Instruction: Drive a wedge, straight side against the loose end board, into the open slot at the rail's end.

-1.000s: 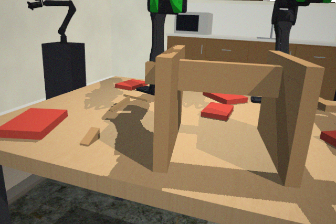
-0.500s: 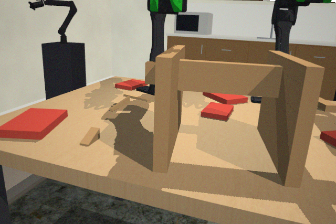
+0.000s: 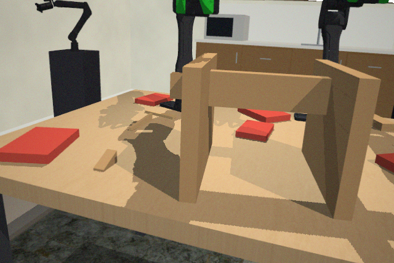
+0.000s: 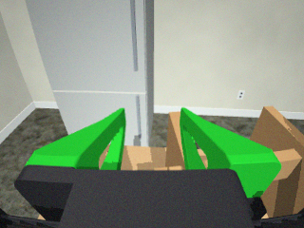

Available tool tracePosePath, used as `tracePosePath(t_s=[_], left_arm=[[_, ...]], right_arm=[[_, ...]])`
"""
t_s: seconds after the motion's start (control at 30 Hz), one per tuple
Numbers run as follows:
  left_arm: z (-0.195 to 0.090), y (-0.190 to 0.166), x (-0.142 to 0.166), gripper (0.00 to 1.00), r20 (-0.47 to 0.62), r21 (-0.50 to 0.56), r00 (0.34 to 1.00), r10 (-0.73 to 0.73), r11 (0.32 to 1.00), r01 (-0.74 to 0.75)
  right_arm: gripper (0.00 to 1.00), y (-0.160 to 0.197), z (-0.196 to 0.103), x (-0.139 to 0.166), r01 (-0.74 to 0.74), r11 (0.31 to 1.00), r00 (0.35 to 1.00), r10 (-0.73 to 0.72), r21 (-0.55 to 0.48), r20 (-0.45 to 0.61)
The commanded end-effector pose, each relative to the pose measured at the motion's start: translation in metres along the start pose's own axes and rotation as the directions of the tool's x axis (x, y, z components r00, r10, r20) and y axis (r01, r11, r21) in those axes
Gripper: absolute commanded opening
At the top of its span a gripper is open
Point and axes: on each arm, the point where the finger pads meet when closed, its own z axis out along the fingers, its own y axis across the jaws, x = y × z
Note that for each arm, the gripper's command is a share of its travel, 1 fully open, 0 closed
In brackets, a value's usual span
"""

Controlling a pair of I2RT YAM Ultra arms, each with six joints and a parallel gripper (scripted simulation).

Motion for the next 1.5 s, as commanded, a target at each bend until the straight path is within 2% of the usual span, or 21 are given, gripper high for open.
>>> tracePosePath(t_s=[0.0, 0.03, 0.57, 0.6, 0.8, 0.87, 1.03, 1.07, 1.13, 1.17, 1.23, 1.33, 1.37, 1.47], left_arm=[[-0.001, -0.003, -0.004, 0.44, 0.010, 0.006, 1.000, 0.006, 1.000, -0.006], [-0.001, -0.003, -0.004, 0.44, 0.010, 0.006, 1.000, 0.006, 1.000, -0.006], [-0.001, -0.003, -0.004, 0.44, 0.010, 0.006, 1.000, 0.006, 1.000, -0.006], [-0.001, -0.003, -0.004, 0.44, 0.010, 0.006, 1.000, 0.006, 1.000, -0.006], [-0.001, -0.003, -0.004, 0.44, 0.010, 0.006, 1.000, 0.006, 1.000, -0.006], [-0.001, -0.003, -0.004, 0.44, 0.010, 0.006, 1.000, 0.006, 1.000, -0.006], [-0.001, -0.003, -0.004, 0.44, 0.010, 0.006, 1.000, 0.006, 1.000, -0.006], [-0.001, -0.003, -0.004, 0.44, 0.010, 0.006, 1.000, 0.006, 1.000, -0.006], [-0.001, -0.003, -0.004, 0.44, 0.010, 0.006, 1.000, 0.006, 1.000, -0.006], [-0.001, -0.003, -0.004, 0.44, 0.010, 0.006, 1.000, 0.006, 1.000, -0.006], [-0.001, -0.003, -0.004, 0.44, 0.010, 0.006, 1.000, 0.006, 1.000, -0.006], [-0.001, -0.003, -0.004, 0.44, 0.010, 0.006, 1.000, 0.006, 1.000, -0.006], [-0.001, -0.003, -0.004, 0.44, 0.010, 0.006, 1.000, 0.006, 1.000, -0.006], [-0.001, -0.003, -0.004, 0.44, 0.010, 0.006, 1.000, 0.006, 1.000, -0.006]], right_arm=[[0.37, -0.001, -0.002, -0.020, -0.017, 1.000, 0.999, 0.017, 0.003, 0.049], [0.00, -0.001, -0.002, -0.020, -0.017, 1.000, 0.999, 0.017, 0.003, 0.049], [0.00, -0.001, -0.002, -0.020, -0.017, 1.000, 0.999, 0.017, 0.003, 0.049], [0.00, -0.003, 0.009, -0.006, -0.008, 1.000, 1.000, 0.008, 0.006, -0.006], [0.00, 0.002, 0.022, 0.025, 0.013, 1.000, 0.977, -0.016, -0.015, -0.214], [0.00, 0.002, 0.022, 0.025, 0.013, 1.000, 0.977, -0.016, -0.015, -0.214], [0.00, 0.005, 0.032, 0.039, 0.022, 0.999, 0.936, -0.028, -0.024, -0.352], [0.00, 0.005, 0.033, 0.041, 0.022, 0.999, 0.926, -0.030, -0.025, -0.377], [0.00, 0.004, 0.030, 0.075, 0.037, 0.999, 0.876, -0.046, -0.027, -0.480], [0.00, 0.005, 0.035, 0.056, 0.026, 0.999, 0.885, -0.036, -0.027, -0.464], [0.00, 0.005, 0.037, 0.055, 0.023, 0.999, 0.865, -0.034, -0.028, -0.501], [0.00, 0.002, 0.027, 0.101, 0.042, 0.999, 0.768, -0.051, -0.029, -0.638], [0.00, 0.003, 0.031, 0.085, 0.032, 0.999, 0.777, -0.042, -0.028, -0.628], [0.00, 0.003, 0.031, 0.081, 0.028, 0.999, 0.769, -0.039, -0.027, -0.638]])
